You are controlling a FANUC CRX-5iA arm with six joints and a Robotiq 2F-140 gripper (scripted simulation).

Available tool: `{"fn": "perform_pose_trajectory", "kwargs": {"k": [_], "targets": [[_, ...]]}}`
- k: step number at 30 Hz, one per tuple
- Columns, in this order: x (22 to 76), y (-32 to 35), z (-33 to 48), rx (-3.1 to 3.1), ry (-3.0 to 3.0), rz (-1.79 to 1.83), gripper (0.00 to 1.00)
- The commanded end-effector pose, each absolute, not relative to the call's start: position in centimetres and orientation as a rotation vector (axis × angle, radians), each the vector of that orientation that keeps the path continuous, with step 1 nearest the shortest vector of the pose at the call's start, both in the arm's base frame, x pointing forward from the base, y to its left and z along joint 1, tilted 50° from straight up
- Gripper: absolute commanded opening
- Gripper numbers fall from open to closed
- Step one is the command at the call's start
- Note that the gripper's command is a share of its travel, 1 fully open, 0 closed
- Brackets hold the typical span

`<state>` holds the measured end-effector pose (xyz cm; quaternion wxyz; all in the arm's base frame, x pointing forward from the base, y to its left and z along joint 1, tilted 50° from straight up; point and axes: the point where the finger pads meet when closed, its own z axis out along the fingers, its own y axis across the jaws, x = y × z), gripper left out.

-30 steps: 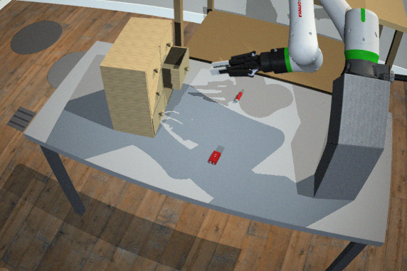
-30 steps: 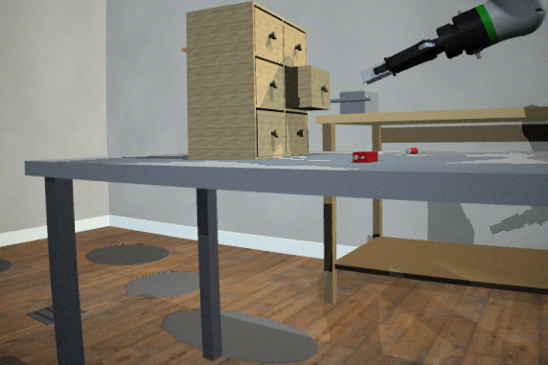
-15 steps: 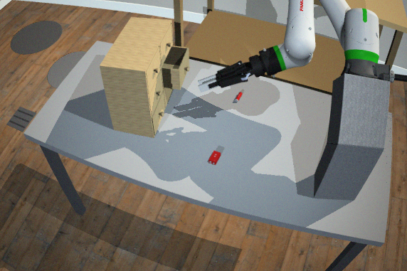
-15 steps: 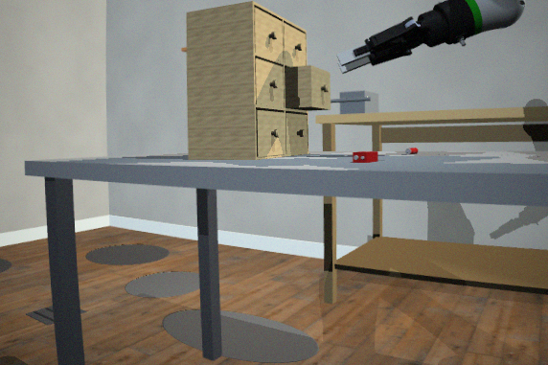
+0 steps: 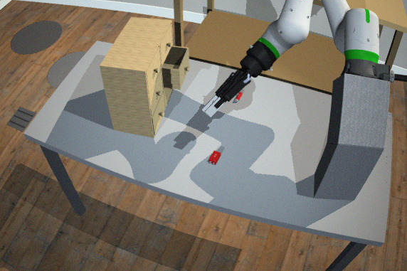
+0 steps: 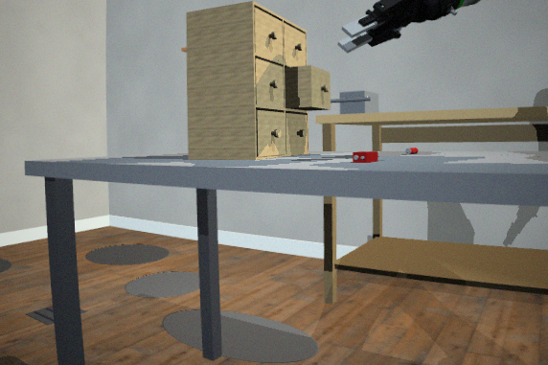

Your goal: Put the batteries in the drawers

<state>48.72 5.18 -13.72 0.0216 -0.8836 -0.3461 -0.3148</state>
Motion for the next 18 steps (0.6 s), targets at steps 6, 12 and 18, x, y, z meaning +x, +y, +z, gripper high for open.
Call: {"fn": "perform_pose_trajectory", "kwargs": {"k": [6,12,18], "targets": [[42.1,1.7,-12.3,-3.058,-1.002,-0.406,0.20],[41.7,-1.9,-7.8,-3.226,-0.933,-0.275,0.20],[41.9,-3.9,-4.2,-3.389,-0.845,-0.188,0.20]]}}
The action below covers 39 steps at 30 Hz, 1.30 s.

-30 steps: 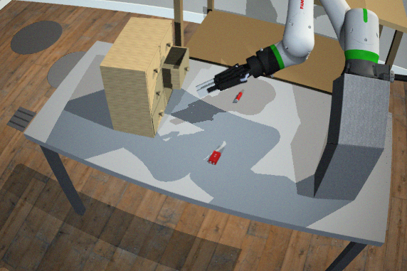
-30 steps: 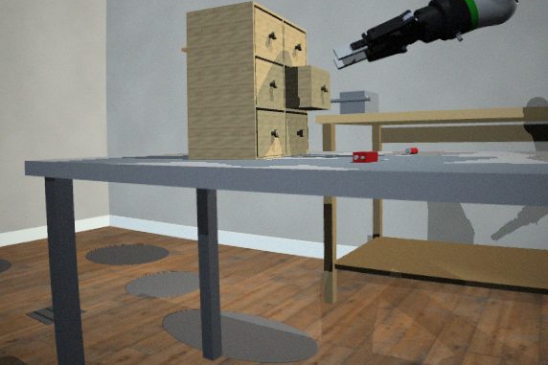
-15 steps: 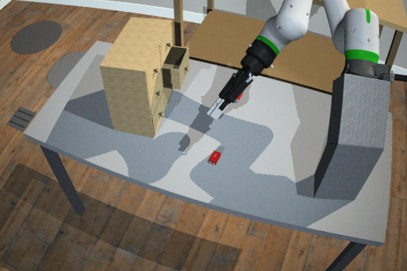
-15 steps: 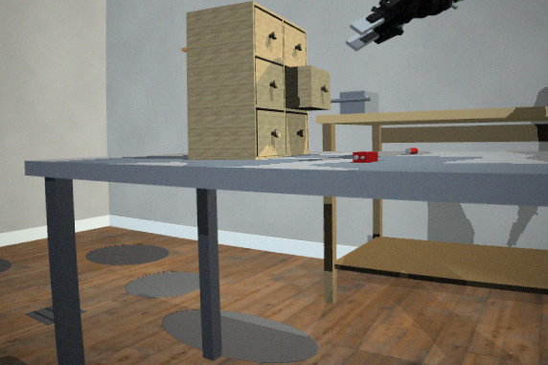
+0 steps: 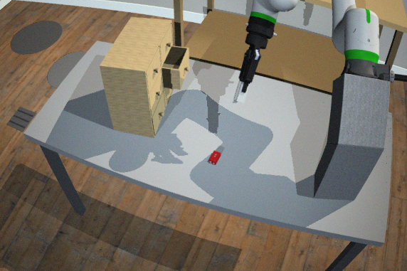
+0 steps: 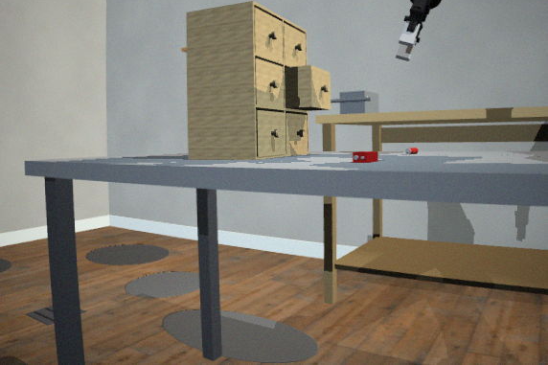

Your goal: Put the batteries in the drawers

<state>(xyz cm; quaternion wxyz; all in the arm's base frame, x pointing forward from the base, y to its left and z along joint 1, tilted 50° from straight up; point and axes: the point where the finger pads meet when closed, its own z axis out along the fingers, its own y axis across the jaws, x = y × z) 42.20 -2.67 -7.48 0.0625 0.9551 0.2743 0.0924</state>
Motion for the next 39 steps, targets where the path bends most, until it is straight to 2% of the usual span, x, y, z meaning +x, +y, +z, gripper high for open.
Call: {"fn": "perform_pose_trajectory", "kwargs": {"k": [1,14,39], "targets": [[42.0,-4.7,-2.4,2.679,0.648,0.155,0.20],[42.8,-7.9,7.8,2.304,0.293,0.170,0.20],[43.6,-7.5,7.3,2.273,0.164,0.228,0.20]]}}
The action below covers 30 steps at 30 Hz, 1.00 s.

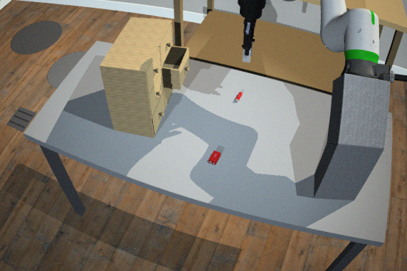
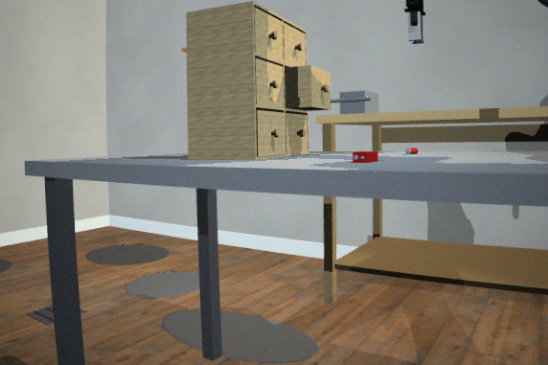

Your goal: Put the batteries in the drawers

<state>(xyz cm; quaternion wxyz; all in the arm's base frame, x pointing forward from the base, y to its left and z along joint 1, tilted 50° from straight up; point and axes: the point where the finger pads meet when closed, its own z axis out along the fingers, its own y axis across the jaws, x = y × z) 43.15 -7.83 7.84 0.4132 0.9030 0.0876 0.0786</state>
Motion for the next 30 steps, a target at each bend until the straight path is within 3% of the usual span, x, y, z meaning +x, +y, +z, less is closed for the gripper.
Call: {"fn": "perform_pose_trajectory", "kwargs": {"k": [1,14,30], "targets": [[44.0,-7.4,7.0,2.274,0.127,0.246,0.20],[49.1,-4.2,-2.9,2.242,-0.572,0.590,0.20],[50.5,-2.5,-14.9,2.041,-1.304,0.887,0.20]]}}
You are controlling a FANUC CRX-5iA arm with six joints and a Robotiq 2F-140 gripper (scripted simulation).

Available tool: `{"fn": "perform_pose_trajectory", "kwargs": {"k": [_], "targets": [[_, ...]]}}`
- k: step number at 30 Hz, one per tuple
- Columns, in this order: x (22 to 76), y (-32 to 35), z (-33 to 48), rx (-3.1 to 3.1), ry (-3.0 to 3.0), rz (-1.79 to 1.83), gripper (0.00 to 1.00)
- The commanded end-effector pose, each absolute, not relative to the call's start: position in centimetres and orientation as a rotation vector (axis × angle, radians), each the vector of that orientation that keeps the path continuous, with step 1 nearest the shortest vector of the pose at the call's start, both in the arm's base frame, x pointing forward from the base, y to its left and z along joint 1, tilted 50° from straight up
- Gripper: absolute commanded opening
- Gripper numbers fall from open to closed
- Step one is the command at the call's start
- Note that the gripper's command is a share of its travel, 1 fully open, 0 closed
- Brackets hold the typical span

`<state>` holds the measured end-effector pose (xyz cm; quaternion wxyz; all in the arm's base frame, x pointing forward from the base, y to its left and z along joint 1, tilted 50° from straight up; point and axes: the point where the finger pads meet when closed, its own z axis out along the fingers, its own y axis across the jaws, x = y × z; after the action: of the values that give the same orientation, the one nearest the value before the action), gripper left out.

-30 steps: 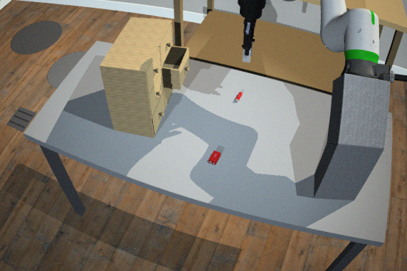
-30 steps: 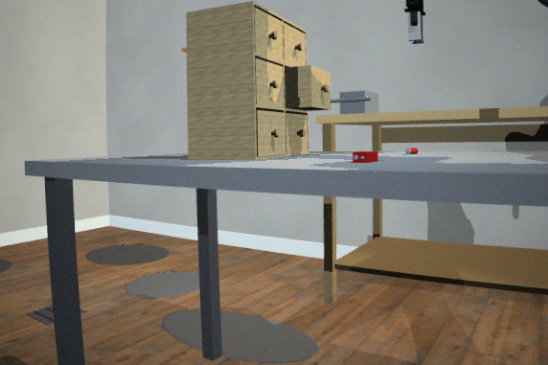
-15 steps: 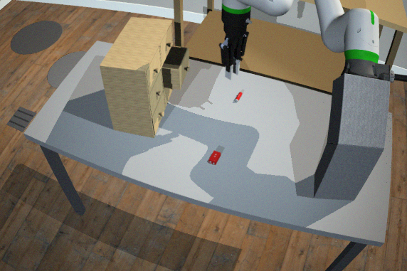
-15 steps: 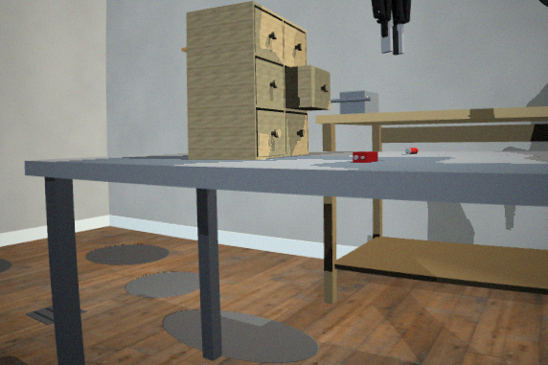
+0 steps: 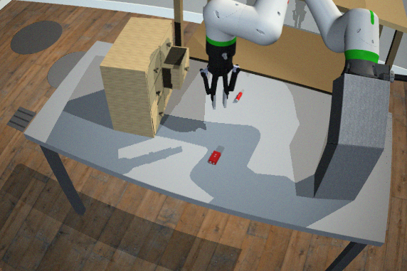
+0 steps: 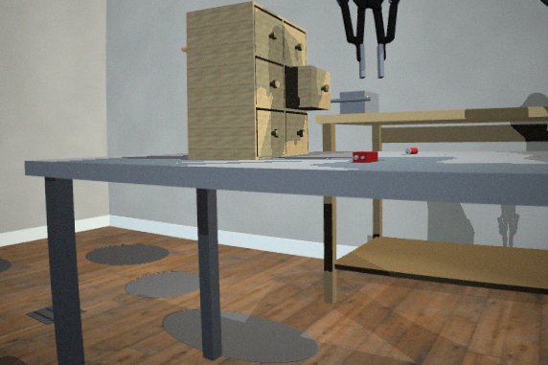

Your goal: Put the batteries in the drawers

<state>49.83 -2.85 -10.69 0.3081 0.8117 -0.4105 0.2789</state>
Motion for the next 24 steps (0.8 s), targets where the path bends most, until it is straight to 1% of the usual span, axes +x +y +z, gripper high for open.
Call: {"fn": "perform_pose_trajectory", "kwargs": {"k": [1,3,12,20,21,24], "targets": [[50.5,-2.5,-14.9,2.041,-1.304,0.887,0.20],[50.3,-2.3,-17.6,1.983,-1.440,0.929,0.20],[49.3,-2.2,-23.6,1.829,-1.729,1.003,0.20],[49.0,-2.2,-24.6,1.802,-1.772,1.012,0.20],[49.0,-2.2,-24.6,1.802,-1.772,1.012,0.26],[49.0,-2.2,-24.6,1.802,-1.772,1.012,0.26]]}}
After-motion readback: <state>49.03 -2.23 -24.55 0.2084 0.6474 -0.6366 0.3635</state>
